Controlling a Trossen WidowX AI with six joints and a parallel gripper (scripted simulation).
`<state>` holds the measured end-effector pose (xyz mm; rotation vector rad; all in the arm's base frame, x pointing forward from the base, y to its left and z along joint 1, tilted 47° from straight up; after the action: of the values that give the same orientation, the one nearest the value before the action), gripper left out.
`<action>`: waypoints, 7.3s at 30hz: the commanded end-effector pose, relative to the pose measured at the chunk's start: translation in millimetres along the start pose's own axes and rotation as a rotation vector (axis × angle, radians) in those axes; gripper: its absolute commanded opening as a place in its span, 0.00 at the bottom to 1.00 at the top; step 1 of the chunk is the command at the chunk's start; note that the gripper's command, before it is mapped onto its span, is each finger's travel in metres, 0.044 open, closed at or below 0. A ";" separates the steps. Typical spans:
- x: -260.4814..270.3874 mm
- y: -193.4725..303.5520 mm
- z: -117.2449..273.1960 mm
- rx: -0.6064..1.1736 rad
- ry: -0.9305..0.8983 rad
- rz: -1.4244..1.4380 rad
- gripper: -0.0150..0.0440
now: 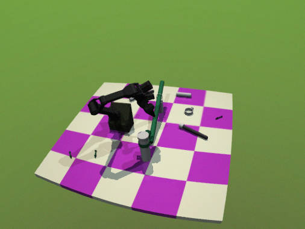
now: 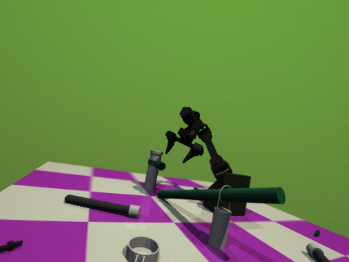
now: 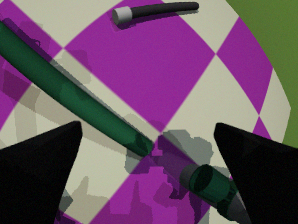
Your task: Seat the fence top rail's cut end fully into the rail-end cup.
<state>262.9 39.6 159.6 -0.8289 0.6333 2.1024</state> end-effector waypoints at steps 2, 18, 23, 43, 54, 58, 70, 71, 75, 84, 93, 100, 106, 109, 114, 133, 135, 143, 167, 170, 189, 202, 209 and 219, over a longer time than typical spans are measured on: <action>31.4 -29.4 36.7 -0.008 0.086 -0.569 1.00; 38.4 -34.0 44.7 -0.025 0.107 -0.726 1.00; 38.5 -34.5 42.1 -0.009 0.104 -0.680 1.00; 44.0 -38.3 -56.8 0.273 -0.403 0.912 1.00; 44.0 -38.3 -56.8 0.273 -0.403 0.912 1.00; 46.6 -33.7 -68.5 0.272 -0.402 0.912 1.00; 54.7 -18.3 -101.4 0.274 -0.401 0.912 1.00; 54.7 -18.3 -101.4 0.274 -0.401 0.912 1.00; 55.3 -17.5 -103.9 0.274 -0.401 0.912 1.00; 58.2 -12.7 -117.2 0.273 -0.401 0.912 1.00; 61.3 -7.0 -130.6 0.273 -0.401 0.912 1.00; 63.7 -2.1 -140.5 0.274 -0.401 0.912 1.00; 65.9 2.3 -148.8 0.276 -0.400 0.912 1.00; 67.0 4.7 -152.8 0.277 -0.400 0.913 1.00; 67.5 5.8 -154.7 0.277 -0.400 0.913 0.91; 66.6 3.6 -150.4 0.277 -0.400 0.913 0.25; 66.5 3.1 -149.6 0.279 -0.399 0.913 0.25; 64.3 -6.3 -132.9 0.361 -0.381 0.927 0.25; 56.9 -27.2 -90.7 0.531 -0.277 0.968 0.25; 56.9 -27.2 -90.7 0.531 -0.277 0.968 0.25; 51.6 -32.1 -85.5 0.531 -0.277 0.968 0.25; 42.5 -25.3 -86.1 0.534 -0.280 0.971 0.25; 35.3 -18.4 -87.0 0.537 -0.284 0.973 0.25; 35.2 -18.2 -87.0 0.537 -0.284 0.973 0.25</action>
<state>290.0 9.8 69.5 0.1620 1.5488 2.5776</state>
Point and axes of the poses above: the point midway between the two fingers, 35 mm back from their tips, its own z axis back along the fingers, its own x axis across the jaws, y = z × x, the point moved 6 cm from there along z, back along the fingers, and after that the axes turned 2 degrees about -z, right-handed, at the moved point
